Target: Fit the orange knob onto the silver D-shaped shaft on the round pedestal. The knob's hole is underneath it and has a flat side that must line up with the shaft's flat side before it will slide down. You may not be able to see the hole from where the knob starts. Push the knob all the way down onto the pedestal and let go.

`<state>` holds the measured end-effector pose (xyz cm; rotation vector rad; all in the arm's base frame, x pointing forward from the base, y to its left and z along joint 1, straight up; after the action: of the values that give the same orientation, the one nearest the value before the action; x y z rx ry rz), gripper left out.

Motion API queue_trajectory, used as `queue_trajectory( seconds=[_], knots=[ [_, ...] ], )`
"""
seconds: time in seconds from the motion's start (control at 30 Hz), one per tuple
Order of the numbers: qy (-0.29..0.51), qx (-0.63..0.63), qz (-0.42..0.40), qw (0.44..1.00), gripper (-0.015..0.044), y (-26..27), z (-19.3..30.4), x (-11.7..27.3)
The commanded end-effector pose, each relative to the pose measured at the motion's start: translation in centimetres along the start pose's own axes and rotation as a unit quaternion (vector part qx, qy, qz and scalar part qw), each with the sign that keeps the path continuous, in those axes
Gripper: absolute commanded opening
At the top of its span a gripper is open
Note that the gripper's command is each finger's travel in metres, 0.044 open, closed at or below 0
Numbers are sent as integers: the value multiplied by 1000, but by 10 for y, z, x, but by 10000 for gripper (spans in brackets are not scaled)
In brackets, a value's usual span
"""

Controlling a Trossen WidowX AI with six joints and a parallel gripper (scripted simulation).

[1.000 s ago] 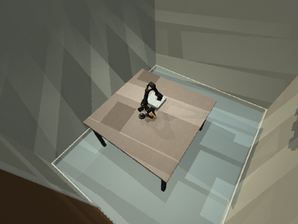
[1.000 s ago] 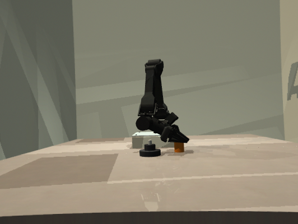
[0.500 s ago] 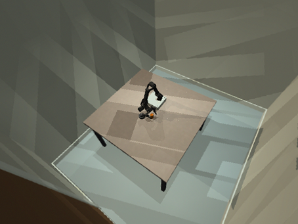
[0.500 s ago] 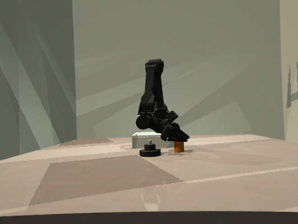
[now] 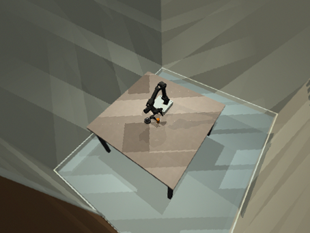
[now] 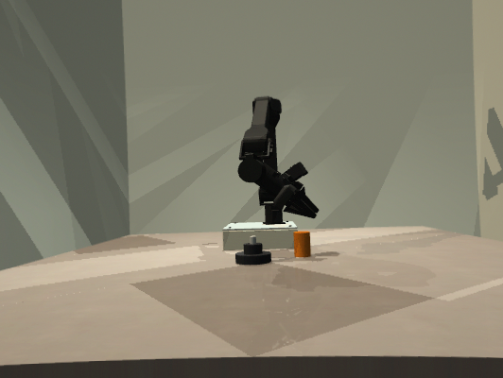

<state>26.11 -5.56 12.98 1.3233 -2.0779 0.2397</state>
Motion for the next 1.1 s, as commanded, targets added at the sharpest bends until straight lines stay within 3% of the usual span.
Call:
queue_trajectory(
  seconds=[0.0, 0.17, 0.23, 0.83, 1.07],
  knots=[
    [156, -7, 9, 988, 440, 2, -35, -5],
    [370, -2, 79, 926, 440, 17, -83, -8],
    [415, 6, 108, 903, 440, 22, -96, -7],
    [422, 14, 109, 900, 440, 24, -94, -9],
    [422, 13, 109, 900, 440, 17, -70, -29]
  ],
)
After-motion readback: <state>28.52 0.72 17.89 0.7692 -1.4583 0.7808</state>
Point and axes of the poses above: the point midway between the two fingers, 35 mm back from their tips, its own x axis back along the fingers, its own y axis across the jaws, z = x × y, the point moved 10 cm from there along x, back along the fingers, and after that the axes turned 9 degrees about -x, right-handed, at the moved point
